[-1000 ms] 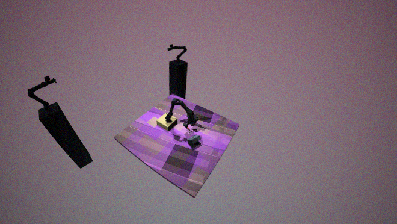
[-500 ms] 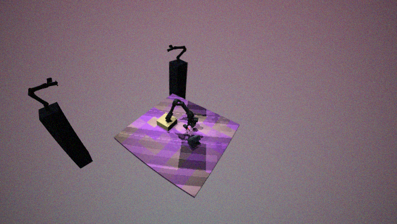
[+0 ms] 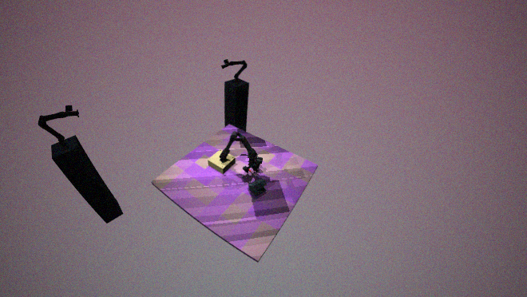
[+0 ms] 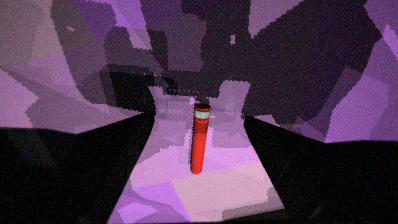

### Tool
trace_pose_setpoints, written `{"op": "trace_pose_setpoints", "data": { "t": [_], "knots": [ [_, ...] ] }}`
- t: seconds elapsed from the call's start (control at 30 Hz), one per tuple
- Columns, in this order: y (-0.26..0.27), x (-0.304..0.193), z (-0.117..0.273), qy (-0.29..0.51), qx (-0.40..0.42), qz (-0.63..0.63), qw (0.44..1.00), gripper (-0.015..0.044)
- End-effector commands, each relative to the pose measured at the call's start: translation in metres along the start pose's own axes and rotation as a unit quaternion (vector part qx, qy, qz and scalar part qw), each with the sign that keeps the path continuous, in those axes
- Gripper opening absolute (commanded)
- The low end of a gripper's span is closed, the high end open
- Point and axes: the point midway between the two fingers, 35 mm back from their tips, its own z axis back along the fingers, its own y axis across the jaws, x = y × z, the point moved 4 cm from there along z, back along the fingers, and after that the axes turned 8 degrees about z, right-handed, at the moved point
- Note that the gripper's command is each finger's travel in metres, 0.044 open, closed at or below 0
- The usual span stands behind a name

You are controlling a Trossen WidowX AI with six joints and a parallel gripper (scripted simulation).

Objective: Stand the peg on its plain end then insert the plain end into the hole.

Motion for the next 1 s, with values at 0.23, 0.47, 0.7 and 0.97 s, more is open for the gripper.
{"op": "trace_pose_setpoints", "data": {
  "t": [0.23, 0.47, 0.7, 0.97],
  "knots": [
    [-0.0005, 0.0001, -0.0016, -0.002, -0.001, -0.002, 1.0, 0.0177],
    [-0.0005, 0.0001, -0.0016, -0.002, -0.001, -0.002, 1.0, 0.011],
    [-0.0005, 0.0001, -0.0016, -0.002, -0.001, -0.002, 1.0, 0.009],
    [-0.0005, 0.0001, -0.0016, -0.002, -0.001, -0.002, 1.0, 0.0049]
  ]
}}
